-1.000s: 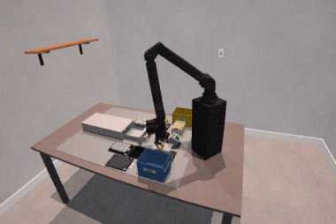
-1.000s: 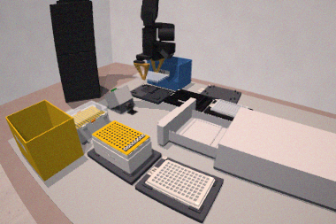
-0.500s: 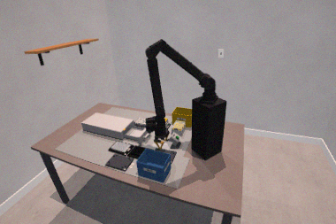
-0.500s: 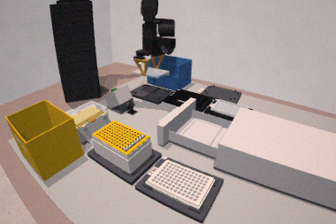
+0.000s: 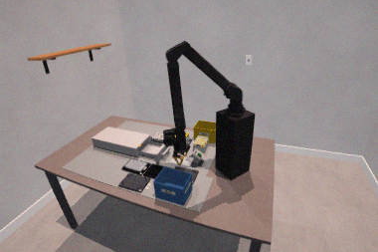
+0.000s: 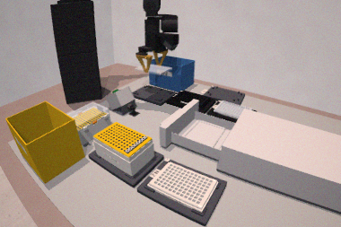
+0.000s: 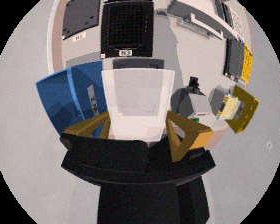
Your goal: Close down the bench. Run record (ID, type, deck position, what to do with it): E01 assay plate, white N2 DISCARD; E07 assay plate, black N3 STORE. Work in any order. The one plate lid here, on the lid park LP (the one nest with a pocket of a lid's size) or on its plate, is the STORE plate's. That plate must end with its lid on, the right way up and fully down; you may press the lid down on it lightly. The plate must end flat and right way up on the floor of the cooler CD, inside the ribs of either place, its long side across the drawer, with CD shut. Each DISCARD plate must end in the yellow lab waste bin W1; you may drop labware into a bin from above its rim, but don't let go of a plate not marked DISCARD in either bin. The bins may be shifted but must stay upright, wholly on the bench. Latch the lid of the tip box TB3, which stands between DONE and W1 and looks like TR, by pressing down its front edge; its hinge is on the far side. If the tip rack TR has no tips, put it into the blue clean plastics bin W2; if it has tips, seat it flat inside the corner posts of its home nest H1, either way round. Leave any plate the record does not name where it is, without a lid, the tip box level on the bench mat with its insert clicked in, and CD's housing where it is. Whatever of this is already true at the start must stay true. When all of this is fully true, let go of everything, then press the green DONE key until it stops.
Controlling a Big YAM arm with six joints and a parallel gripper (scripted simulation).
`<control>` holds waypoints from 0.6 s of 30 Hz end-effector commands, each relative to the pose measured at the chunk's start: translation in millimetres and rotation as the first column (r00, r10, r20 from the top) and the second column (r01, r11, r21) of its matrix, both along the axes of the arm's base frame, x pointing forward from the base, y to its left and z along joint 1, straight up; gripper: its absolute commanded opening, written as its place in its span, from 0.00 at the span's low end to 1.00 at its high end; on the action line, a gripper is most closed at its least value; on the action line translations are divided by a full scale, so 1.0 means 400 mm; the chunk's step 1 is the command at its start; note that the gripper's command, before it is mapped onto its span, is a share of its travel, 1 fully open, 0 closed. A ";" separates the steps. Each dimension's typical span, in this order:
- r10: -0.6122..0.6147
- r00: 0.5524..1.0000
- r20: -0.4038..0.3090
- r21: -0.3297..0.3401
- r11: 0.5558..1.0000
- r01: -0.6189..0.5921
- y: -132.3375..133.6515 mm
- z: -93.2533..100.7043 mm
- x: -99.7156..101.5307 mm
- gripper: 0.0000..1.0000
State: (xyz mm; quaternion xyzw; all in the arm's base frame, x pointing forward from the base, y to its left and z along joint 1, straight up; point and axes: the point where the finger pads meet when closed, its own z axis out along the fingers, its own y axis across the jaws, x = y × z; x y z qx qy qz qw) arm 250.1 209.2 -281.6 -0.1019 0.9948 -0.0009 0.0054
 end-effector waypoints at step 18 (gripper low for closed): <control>-0.008 1.000 0.008 0.006 1.000 0.008 0.009 0.081 0.001 0.00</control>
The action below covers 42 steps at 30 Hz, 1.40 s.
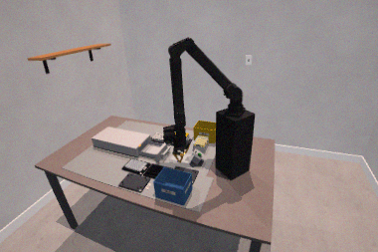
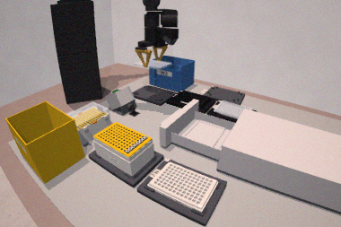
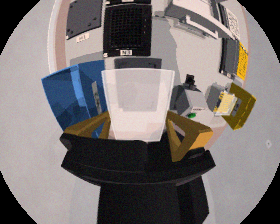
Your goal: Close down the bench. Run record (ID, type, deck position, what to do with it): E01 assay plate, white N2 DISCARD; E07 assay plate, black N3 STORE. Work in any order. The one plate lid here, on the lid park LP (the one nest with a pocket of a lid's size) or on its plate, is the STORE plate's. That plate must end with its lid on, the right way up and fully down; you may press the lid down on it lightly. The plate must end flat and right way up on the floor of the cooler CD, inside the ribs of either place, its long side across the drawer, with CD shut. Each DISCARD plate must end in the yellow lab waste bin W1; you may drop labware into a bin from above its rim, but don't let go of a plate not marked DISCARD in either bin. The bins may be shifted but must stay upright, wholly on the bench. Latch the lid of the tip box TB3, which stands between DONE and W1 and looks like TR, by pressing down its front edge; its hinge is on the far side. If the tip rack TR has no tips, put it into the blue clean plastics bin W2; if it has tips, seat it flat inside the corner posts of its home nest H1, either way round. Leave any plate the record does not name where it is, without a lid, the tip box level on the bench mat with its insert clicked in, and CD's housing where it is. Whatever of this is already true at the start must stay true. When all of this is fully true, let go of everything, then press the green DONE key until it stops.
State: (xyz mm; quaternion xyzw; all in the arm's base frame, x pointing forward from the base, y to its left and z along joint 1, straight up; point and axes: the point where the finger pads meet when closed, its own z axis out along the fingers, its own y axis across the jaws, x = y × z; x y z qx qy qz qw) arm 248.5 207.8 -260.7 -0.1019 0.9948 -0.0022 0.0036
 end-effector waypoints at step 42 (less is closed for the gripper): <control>-0.029 1.000 0.002 0.001 1.000 0.029 0.074 0.006 0.212 0.00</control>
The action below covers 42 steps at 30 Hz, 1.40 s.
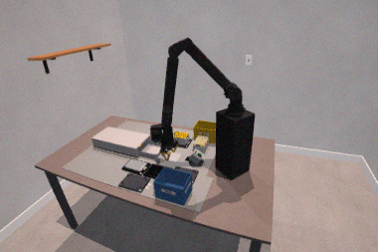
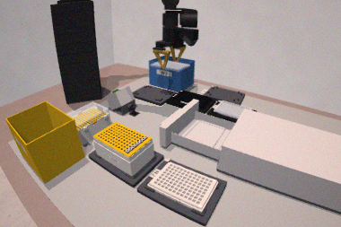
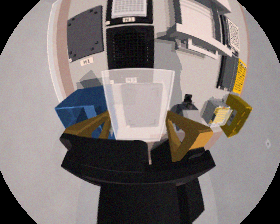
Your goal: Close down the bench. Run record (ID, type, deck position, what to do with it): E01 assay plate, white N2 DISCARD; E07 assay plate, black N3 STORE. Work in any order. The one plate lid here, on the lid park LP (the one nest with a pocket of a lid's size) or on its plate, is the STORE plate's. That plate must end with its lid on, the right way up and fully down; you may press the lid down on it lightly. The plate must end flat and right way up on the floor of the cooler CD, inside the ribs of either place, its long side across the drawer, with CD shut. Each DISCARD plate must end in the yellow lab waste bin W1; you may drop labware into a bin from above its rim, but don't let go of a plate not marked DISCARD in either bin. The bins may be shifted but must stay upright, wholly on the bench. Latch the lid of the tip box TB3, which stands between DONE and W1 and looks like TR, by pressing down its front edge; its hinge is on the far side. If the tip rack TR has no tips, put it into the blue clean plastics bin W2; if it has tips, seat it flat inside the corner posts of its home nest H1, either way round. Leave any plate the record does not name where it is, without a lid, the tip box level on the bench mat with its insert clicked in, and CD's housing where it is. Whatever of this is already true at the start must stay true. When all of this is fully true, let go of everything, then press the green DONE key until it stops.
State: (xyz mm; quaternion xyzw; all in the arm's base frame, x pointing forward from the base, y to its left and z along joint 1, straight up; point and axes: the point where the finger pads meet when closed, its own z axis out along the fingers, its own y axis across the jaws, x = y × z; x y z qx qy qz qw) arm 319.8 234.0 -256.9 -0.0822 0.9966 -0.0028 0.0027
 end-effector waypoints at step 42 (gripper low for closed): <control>0.018 1.000 0.021 0.013 1.000 -0.018 0.106 0.014 0.260 0.00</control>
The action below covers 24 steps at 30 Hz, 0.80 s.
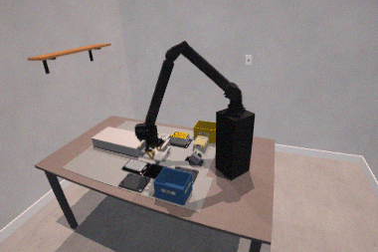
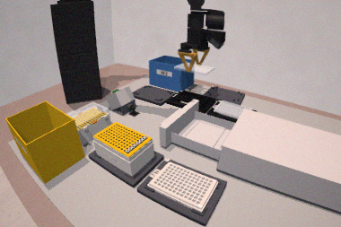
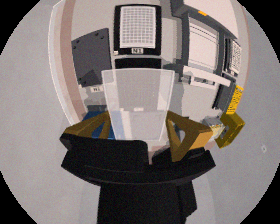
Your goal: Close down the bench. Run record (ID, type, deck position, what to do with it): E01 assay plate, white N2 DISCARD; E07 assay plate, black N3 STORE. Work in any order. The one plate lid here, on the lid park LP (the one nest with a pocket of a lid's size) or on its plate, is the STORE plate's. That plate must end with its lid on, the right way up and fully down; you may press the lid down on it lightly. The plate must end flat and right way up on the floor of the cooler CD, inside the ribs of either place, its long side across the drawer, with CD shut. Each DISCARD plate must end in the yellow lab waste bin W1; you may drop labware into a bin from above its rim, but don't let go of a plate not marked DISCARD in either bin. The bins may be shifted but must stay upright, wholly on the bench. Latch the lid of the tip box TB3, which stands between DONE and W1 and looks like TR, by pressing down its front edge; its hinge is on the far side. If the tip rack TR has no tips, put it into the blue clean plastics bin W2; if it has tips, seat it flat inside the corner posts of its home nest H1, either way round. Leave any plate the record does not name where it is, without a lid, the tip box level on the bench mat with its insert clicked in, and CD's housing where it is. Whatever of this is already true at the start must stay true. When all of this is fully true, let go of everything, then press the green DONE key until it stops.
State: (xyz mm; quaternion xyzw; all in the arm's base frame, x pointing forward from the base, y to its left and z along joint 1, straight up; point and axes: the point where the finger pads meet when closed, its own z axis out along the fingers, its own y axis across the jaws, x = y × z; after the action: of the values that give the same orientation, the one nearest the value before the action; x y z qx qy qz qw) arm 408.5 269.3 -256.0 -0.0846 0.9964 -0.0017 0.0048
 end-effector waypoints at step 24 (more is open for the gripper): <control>0.015 0.999 0.028 0.018 1.000 -0.015 0.020 -0.049 0.037 0.00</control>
State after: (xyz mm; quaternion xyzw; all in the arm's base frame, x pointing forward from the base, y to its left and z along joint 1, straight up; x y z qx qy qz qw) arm 402.9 265.7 -275.6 -0.0856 0.9963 -0.0042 0.0003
